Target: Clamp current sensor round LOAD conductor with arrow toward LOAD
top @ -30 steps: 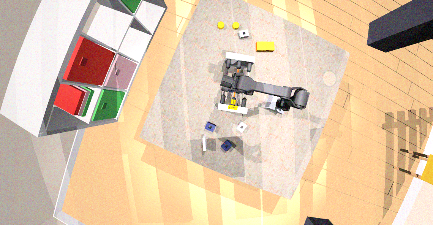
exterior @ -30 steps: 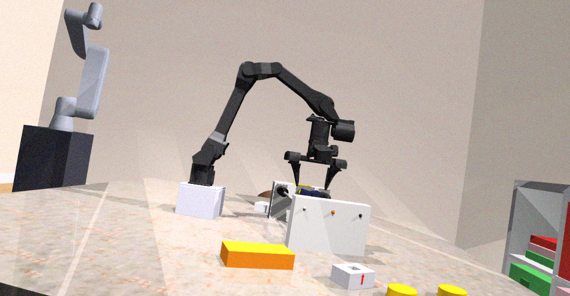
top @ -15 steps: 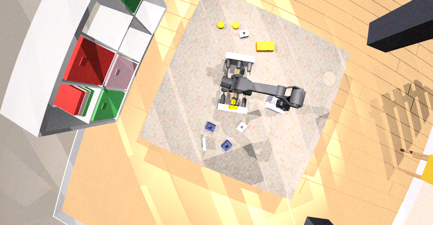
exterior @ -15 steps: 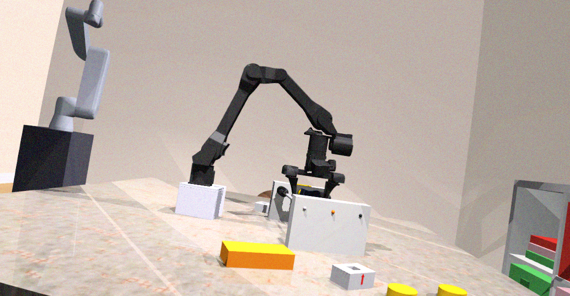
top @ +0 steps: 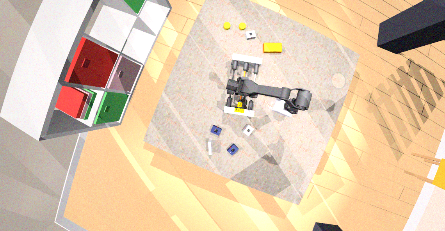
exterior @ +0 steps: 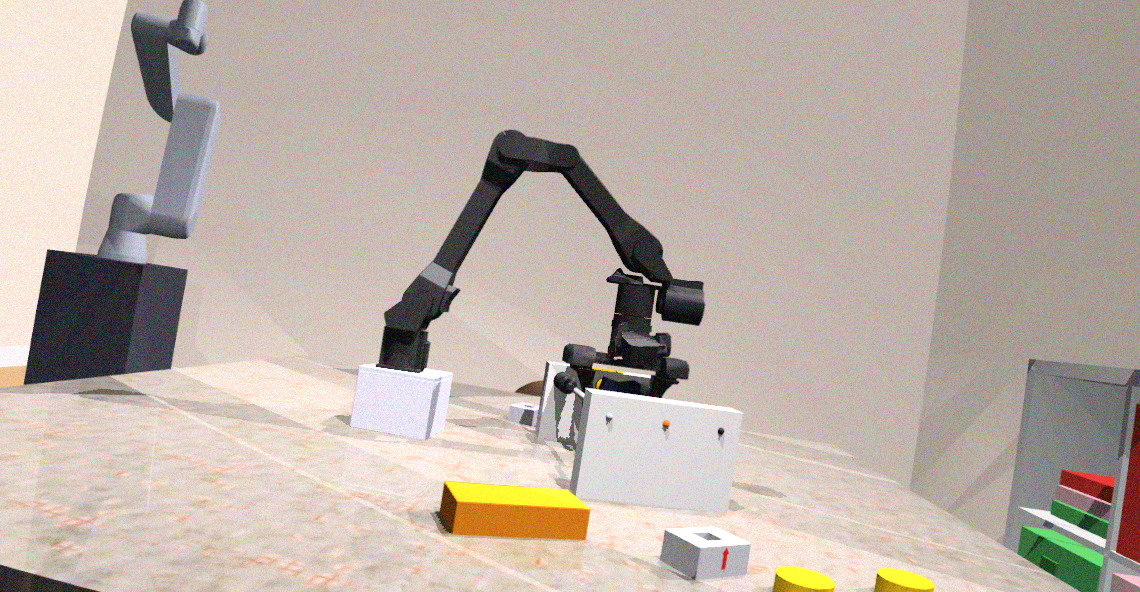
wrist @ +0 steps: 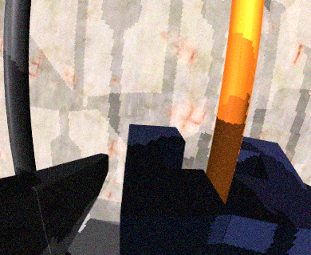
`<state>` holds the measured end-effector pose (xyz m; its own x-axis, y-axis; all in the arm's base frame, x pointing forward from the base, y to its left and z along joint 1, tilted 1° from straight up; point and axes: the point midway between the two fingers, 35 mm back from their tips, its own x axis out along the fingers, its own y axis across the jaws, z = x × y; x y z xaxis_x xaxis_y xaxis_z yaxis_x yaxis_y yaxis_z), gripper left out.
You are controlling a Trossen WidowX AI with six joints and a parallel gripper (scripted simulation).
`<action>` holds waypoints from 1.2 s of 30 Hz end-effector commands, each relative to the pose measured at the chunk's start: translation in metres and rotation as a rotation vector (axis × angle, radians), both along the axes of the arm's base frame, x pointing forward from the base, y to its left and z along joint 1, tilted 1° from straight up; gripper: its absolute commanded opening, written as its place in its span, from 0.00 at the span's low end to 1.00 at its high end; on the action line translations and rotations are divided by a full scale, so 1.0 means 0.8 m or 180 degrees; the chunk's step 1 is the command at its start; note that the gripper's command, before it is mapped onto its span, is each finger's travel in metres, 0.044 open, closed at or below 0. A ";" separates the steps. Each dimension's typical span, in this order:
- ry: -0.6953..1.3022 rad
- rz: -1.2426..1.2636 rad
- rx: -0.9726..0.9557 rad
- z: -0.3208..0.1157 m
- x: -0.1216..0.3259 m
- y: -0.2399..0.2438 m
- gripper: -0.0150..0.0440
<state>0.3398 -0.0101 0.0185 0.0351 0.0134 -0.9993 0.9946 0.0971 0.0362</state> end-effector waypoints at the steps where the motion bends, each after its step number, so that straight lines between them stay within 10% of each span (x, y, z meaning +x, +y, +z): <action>1: 0.0026 -0.0009 -0.0001 -0.009 -0.003 0.000 1.00; 27: 0.0006 0.0001 0.0000 -0.006 -0.001 0.000 0.74; 36: 0.0006 0.0001 0.0000 -0.006 -0.001 0.000 0.34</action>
